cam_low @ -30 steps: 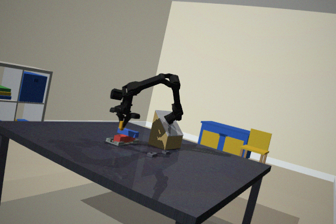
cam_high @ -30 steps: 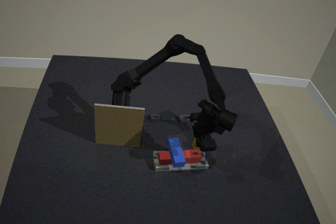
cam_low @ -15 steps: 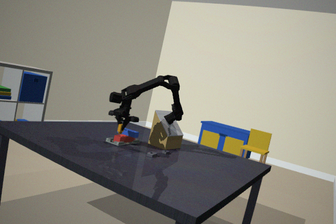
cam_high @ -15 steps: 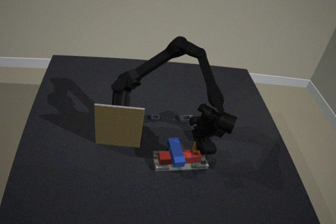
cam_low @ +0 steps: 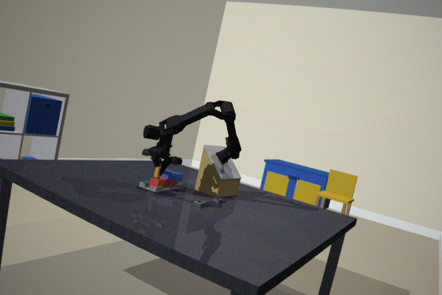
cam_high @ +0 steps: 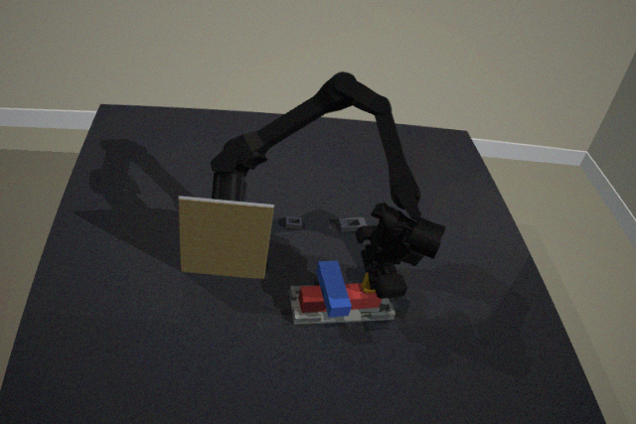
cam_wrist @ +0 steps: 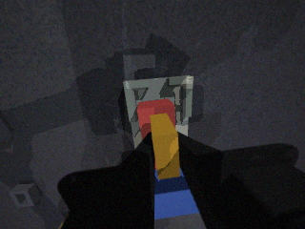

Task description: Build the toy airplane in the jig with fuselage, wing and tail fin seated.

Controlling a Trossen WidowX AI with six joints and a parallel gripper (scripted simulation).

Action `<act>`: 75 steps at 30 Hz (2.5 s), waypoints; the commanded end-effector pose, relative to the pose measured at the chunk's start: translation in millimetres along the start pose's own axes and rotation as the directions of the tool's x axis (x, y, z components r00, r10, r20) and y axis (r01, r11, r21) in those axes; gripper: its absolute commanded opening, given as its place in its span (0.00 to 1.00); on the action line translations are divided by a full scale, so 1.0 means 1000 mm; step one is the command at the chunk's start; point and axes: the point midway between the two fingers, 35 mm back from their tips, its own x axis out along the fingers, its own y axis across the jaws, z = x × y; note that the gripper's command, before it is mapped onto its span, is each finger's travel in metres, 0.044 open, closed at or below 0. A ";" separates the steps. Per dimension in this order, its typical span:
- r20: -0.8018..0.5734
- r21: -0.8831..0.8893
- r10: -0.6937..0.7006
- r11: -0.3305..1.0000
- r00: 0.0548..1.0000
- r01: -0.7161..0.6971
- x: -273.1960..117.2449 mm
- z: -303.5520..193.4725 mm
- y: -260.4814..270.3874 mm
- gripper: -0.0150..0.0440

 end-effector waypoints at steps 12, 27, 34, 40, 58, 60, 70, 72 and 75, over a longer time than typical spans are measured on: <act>-0.001 0.008 0.004 1.000 1.000 -0.004 0.003 -0.002 0.000 0.37; -0.003 0.001 0.002 1.000 1.000 -0.002 0.003 -0.001 0.000 0.25; -0.003 0.001 0.002 1.000 1.000 -0.002 0.003 -0.001 0.000 0.43; -0.003 0.001 0.002 1.000 1.000 -0.002 0.003 -0.001 0.000 0.69; -0.002 0.008 0.000 1.000 1.000 0.000 -0.091 -0.002 -0.005 0.69; -0.002 0.008 0.000 1.000 1.000 0.000 -0.091 -0.002 -0.005 0.69; -0.002 0.008 0.000 1.000 1.000 0.000 -0.091 -0.002 -0.004 0.69; -0.002 0.008 0.000 1.000 1.000 0.000 -0.091 -0.002 -0.004 0.69; -0.002 0.008 0.000 1.000 1.000 0.000 -0.091 -0.002 -0.004 0.69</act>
